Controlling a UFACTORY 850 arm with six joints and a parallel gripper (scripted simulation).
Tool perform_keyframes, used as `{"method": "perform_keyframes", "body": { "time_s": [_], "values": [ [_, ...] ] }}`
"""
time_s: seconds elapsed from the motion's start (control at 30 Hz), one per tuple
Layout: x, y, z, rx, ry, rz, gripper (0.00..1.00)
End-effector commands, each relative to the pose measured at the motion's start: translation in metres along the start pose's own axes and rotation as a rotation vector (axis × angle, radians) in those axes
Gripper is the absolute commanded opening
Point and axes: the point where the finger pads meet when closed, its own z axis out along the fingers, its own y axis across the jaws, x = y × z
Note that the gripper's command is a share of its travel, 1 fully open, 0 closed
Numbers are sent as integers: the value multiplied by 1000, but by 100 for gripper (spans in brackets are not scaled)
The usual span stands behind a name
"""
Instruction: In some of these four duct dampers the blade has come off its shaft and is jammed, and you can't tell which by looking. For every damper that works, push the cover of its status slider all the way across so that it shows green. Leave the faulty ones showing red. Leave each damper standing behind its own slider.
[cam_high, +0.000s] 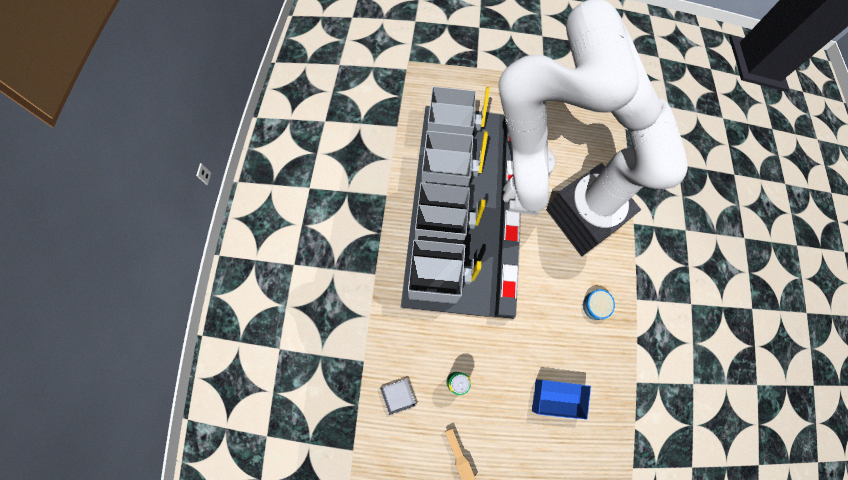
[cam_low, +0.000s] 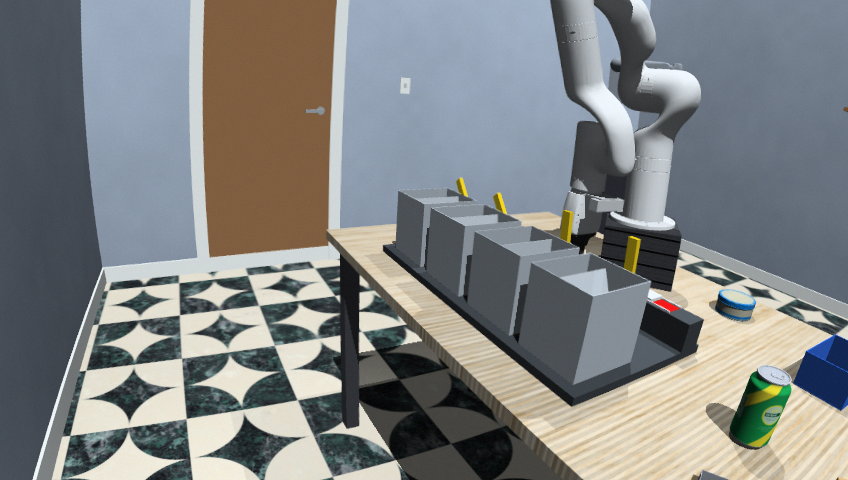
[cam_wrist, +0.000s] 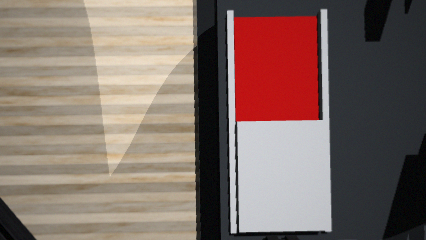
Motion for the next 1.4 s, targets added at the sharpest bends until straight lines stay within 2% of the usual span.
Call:
{"method": "perform_keyframes", "body": {
  "time_s": [0.0, 1.37],
  "values": [
    [1, 0, 0, -1, 0, 0, 0],
    [17, 0, 0, -1, 0, 0, 0]
  ]
}}
